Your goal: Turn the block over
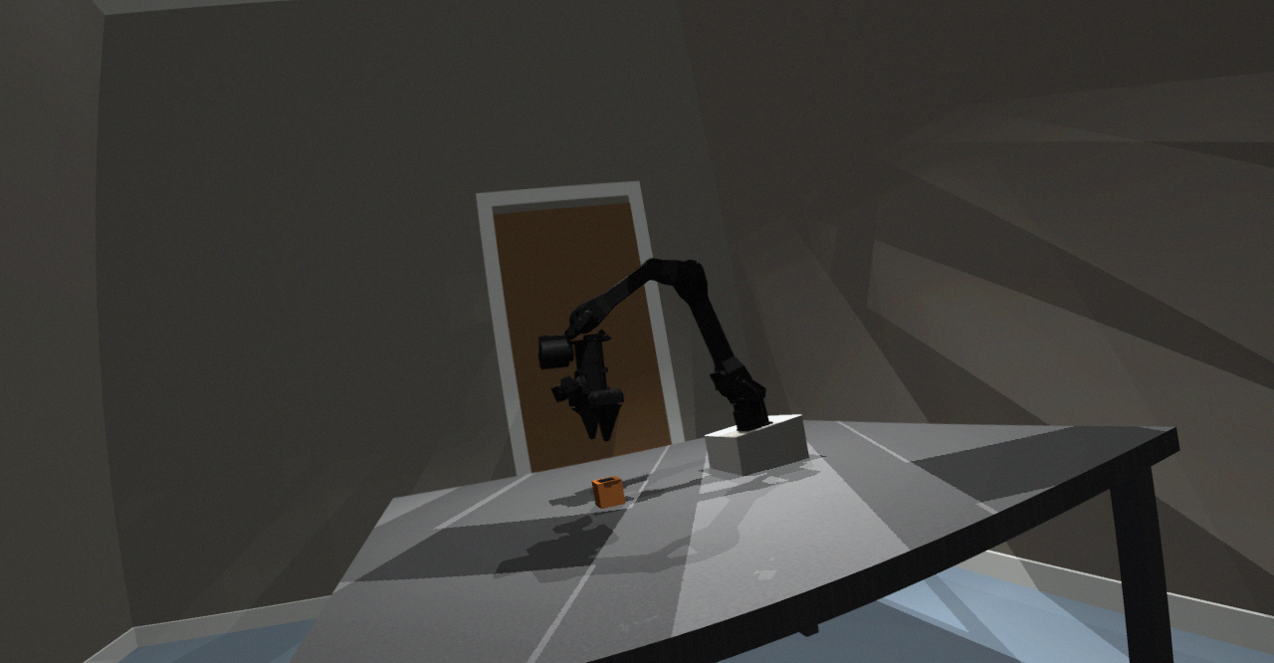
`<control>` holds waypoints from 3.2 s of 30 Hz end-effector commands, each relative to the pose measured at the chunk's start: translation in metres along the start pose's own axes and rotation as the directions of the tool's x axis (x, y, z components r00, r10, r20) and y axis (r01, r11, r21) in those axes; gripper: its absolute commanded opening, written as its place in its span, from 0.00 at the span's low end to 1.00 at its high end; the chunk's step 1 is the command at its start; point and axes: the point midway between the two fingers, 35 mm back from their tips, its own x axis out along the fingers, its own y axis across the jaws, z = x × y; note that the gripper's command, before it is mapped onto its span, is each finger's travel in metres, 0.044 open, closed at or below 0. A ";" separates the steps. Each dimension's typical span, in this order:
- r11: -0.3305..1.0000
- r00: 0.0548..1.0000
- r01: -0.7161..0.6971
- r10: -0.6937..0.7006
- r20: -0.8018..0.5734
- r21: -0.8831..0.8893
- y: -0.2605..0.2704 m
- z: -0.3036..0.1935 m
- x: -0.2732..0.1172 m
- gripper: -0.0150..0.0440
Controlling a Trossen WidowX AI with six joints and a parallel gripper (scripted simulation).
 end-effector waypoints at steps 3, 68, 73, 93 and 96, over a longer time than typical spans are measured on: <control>0.996 0.999 0.003 0.001 -0.048 0.088 0.015 0.008 0.015 1.00; 0.996 0.999 0.003 0.001 -0.049 0.088 0.018 0.001 0.102 0.58; 0.996 0.999 0.003 0.001 -0.049 0.088 0.018 0.001 0.102 0.52; 0.996 0.999 0.003 0.001 -0.046 0.088 0.018 0.003 0.072 0.25; 0.996 1.000 0.003 -0.003 -0.008 0.087 0.018 0.004 0.074 0.25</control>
